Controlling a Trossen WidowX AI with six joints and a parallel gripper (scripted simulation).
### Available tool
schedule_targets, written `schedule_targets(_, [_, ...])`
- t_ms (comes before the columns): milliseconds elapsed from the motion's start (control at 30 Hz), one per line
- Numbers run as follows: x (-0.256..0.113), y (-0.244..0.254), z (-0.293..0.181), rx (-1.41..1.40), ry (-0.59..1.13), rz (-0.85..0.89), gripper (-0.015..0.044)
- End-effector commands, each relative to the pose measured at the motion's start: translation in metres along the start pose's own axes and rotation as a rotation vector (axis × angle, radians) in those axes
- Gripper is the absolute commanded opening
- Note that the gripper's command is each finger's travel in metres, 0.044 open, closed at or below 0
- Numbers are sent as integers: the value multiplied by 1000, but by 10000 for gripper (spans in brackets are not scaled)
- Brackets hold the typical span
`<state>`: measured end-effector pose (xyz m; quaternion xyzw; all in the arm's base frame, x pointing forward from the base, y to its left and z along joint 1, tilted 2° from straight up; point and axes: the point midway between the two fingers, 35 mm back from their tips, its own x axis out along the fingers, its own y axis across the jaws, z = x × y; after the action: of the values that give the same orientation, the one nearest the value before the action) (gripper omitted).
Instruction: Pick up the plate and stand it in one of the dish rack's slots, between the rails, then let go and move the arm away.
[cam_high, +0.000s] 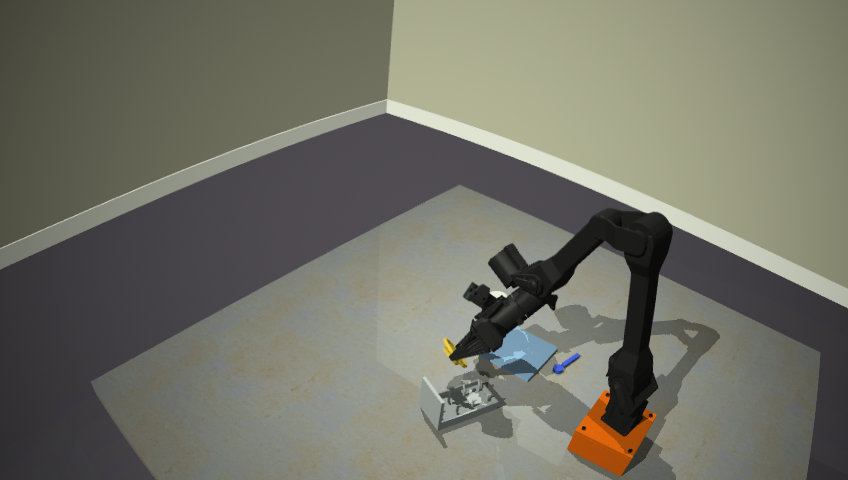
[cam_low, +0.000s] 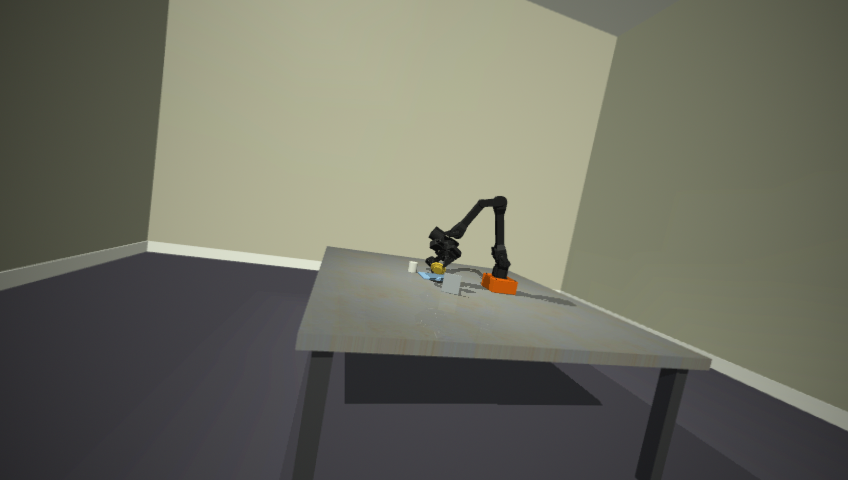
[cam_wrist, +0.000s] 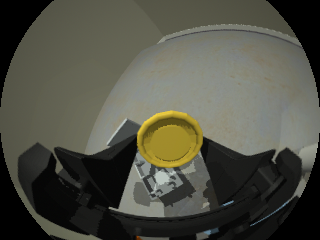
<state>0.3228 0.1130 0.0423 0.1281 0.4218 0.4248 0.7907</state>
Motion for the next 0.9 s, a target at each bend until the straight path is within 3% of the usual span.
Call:
schedule_targets(0, [0, -1, -7, -68, -48, 50, 0])
schedule_targets(867, [-32, 30, -57, -707, -485, 300, 0])
